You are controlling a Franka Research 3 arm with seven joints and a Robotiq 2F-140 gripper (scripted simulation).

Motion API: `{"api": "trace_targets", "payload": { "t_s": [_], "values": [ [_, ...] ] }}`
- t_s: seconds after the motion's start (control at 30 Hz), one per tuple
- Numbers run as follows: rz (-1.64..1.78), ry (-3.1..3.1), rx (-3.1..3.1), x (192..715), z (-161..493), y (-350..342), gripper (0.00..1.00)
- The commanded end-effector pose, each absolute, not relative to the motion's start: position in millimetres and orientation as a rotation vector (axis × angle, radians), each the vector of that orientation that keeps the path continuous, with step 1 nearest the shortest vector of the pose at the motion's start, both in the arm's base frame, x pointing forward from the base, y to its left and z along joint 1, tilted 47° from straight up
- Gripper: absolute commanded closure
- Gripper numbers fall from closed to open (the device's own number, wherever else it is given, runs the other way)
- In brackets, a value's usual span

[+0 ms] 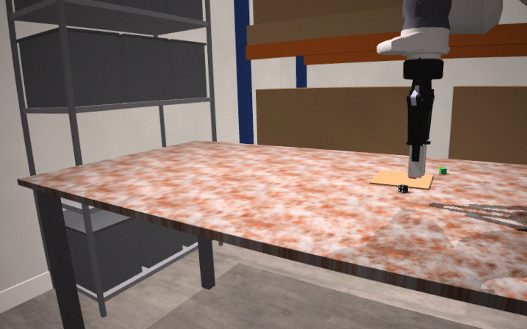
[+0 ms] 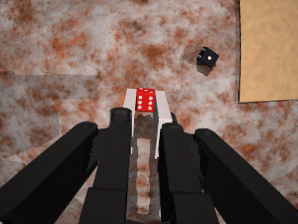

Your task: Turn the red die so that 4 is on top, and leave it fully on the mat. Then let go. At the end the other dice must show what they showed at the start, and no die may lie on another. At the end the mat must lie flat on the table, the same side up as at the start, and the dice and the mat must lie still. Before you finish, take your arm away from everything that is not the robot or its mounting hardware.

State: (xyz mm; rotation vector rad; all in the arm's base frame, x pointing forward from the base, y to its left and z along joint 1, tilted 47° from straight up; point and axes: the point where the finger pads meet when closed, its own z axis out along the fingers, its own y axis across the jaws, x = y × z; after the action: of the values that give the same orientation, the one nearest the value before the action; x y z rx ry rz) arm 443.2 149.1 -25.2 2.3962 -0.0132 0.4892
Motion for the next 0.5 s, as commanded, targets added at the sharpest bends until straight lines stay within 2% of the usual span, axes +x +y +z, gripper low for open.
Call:
{"api": "trace_targets", "payload": {
  "t_s": [0.0, 0.47],
  "values": [
    [0.473, 0.004, 2.38, 433.1, -6.9, 160.5, 0.93],
    [0.473, 0.004, 2.38, 425.1, 9.4, 175.7, 0.93]
  ]
}}
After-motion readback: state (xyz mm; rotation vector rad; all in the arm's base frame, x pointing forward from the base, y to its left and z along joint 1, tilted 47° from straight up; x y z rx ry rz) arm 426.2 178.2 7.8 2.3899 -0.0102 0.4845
